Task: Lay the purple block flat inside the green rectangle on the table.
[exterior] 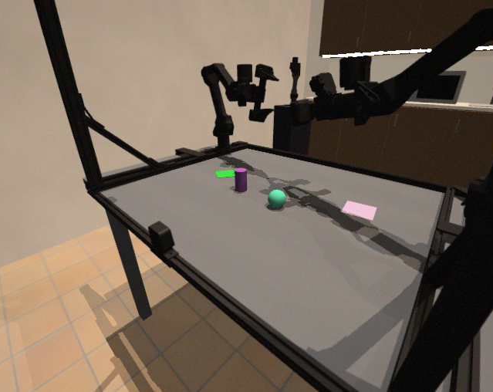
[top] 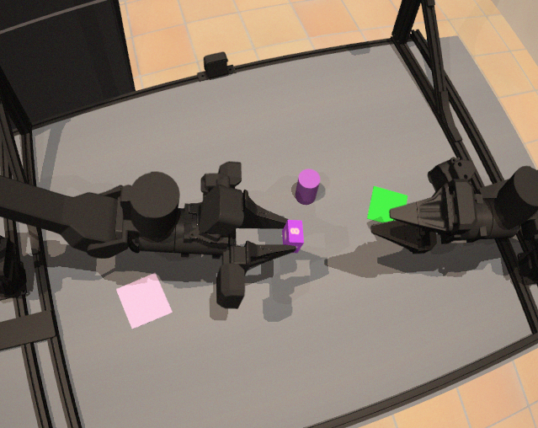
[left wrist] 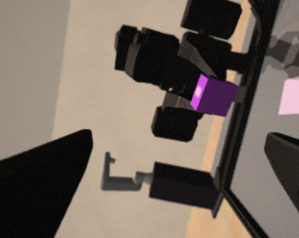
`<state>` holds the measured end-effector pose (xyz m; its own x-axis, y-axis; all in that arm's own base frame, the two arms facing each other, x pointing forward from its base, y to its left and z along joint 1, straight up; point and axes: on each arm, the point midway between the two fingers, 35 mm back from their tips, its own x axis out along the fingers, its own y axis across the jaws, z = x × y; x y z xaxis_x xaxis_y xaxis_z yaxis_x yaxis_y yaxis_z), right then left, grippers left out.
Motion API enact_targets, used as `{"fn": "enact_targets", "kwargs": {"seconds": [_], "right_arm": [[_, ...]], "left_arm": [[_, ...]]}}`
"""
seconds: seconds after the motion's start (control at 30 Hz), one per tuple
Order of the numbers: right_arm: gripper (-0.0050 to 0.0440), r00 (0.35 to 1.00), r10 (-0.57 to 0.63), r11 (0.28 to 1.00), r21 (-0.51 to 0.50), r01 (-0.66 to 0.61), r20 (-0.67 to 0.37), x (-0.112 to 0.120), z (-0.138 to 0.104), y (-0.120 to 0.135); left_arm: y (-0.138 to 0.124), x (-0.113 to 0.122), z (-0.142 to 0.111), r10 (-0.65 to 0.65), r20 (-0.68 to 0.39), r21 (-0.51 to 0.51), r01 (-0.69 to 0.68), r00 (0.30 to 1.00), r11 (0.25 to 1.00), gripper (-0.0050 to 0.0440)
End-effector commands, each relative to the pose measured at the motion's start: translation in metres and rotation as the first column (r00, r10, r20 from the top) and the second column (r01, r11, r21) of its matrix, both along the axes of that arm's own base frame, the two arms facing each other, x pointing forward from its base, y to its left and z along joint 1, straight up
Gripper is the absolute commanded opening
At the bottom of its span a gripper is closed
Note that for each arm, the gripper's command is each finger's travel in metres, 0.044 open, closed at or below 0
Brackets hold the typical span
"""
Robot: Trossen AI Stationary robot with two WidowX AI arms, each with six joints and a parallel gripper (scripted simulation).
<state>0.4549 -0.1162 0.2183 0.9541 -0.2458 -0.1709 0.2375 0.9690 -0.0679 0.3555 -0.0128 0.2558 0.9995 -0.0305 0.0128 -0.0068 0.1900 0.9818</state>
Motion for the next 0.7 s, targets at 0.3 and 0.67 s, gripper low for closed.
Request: {"fn": "enact_targets", "kwargs": {"seconds": [0.3, 0.67], "right_arm": [[0.0000, 0.983, -0.003, 1.000, 0.024, -0.001, 0.182, 0.000, 0.024, 0.004], [0.0000, 0.983, -0.003, 1.000, 0.024, -0.001, 0.182, 0.000, 0.024, 0.004]], "left_arm": [[-0.004, 0.003, -0.014, -0.008, -0.007, 0.190, 0.009, 1.000, 0.982, 0.0440], [-0.004, 0.003, -0.014, -0.008, -0.007, 0.190, 0.009, 1.000, 0.982, 0.0440]]}}
